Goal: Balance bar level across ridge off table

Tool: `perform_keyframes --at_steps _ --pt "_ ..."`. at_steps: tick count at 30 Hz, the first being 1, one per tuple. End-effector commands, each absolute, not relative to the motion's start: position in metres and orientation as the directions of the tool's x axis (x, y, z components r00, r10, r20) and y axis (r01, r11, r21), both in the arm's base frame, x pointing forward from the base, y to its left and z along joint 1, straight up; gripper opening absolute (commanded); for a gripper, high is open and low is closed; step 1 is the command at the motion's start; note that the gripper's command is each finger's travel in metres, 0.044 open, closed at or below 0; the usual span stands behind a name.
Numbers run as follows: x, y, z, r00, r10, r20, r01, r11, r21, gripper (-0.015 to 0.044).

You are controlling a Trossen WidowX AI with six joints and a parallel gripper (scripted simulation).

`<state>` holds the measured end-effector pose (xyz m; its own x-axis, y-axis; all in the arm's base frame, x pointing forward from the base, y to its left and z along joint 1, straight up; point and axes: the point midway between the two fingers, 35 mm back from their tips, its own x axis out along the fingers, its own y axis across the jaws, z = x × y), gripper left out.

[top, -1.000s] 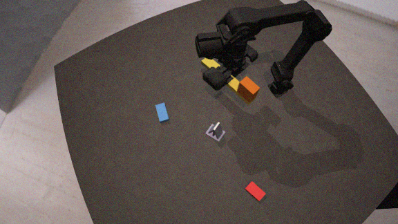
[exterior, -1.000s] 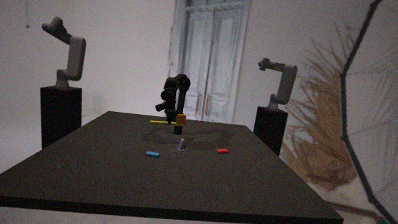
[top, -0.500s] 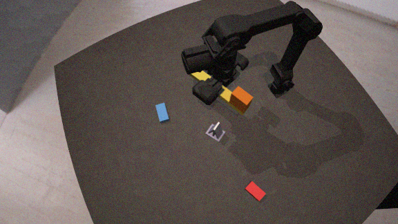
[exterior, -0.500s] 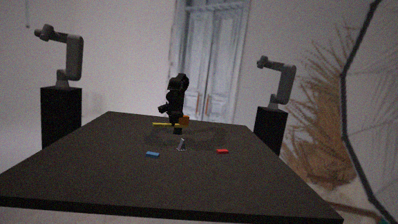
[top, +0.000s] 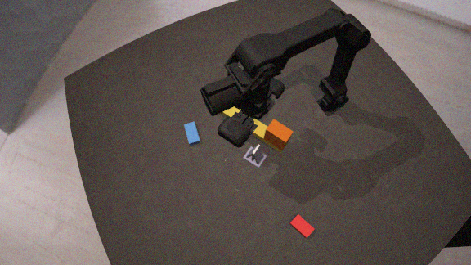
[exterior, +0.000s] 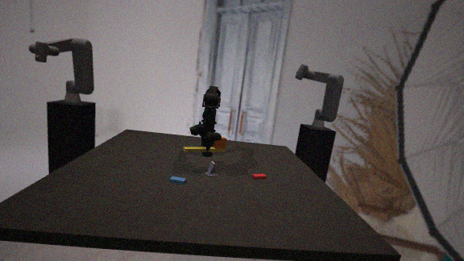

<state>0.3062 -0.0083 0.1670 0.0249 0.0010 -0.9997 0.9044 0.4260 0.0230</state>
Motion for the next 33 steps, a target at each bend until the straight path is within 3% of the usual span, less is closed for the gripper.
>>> perform_keyframes --at_steps 1,33 --pt "0.318 0.001 0.166 0.025 0.0 -1.0 0.896 0.443 0.022 0.0" --pt "0.327 0.008 0.124 0.025 0.001 -1.0 0.89 0.455 0.023 0.0"
